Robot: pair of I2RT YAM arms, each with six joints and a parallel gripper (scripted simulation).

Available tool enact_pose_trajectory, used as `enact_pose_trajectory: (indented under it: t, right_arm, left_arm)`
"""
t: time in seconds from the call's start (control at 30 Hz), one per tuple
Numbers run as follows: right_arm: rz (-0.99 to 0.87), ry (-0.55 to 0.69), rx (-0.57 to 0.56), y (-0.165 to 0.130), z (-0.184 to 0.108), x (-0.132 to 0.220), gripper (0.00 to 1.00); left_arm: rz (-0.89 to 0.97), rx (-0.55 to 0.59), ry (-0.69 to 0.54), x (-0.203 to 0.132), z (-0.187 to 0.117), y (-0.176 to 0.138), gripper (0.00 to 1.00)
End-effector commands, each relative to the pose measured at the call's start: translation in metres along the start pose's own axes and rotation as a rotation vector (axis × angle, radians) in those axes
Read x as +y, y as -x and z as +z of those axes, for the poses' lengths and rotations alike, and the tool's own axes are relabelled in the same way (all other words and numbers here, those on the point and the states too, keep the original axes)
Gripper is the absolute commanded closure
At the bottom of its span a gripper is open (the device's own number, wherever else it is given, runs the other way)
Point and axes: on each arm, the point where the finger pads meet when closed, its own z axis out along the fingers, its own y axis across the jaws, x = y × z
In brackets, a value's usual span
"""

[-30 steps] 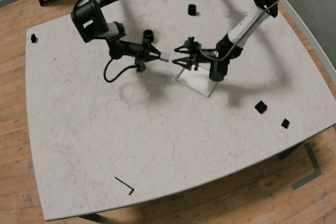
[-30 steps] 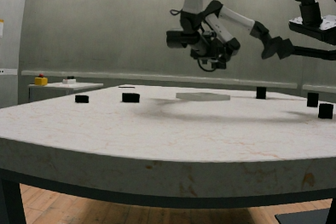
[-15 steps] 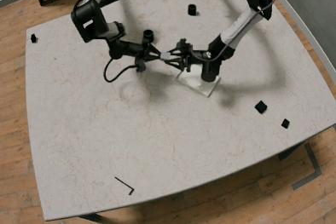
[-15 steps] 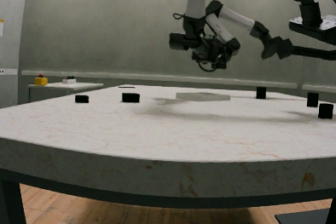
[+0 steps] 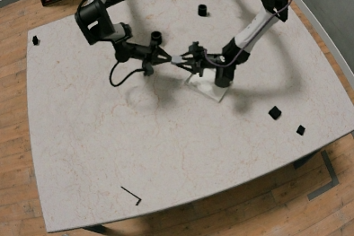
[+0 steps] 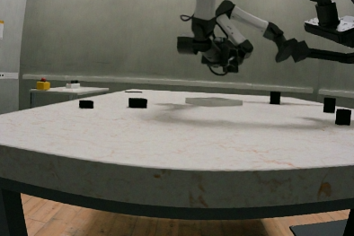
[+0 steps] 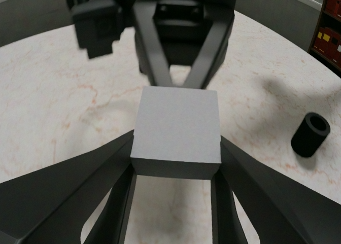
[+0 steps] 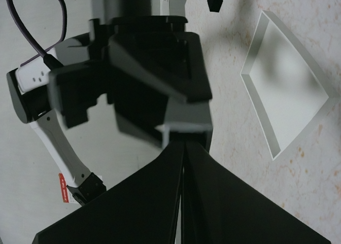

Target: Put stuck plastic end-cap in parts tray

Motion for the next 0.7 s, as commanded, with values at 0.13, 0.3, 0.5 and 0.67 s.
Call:
enact_pose_trajectory:
  t: [0.13,0.3,0.5,0.67]
  right_arm:
    - [-0.027,0.023,-0.009,0.006,-0.001,0.012,1.00]
    - [-0.027,0.023,-0.009,0.006,-0.001,0.012,1.00]
    - [-0.073,0.000,0.018,0.002,-0.002,0.004,1.00]
    - [-0.147,-0.022,0.042,0.001,-0.002,-0.001,1.00]
  left_arm:
    - [0.033,0.005,0.031,0.014,-0.072,-0.015,0.72]
    - [0.033,0.006,0.032,0.013,-0.093,-0.024,0.72]
    - [0.048,0.100,0.017,0.013,-0.086,-0.032,0.72]
    - [0.052,0.208,0.017,0.012,-0.087,-0.042,0.72]
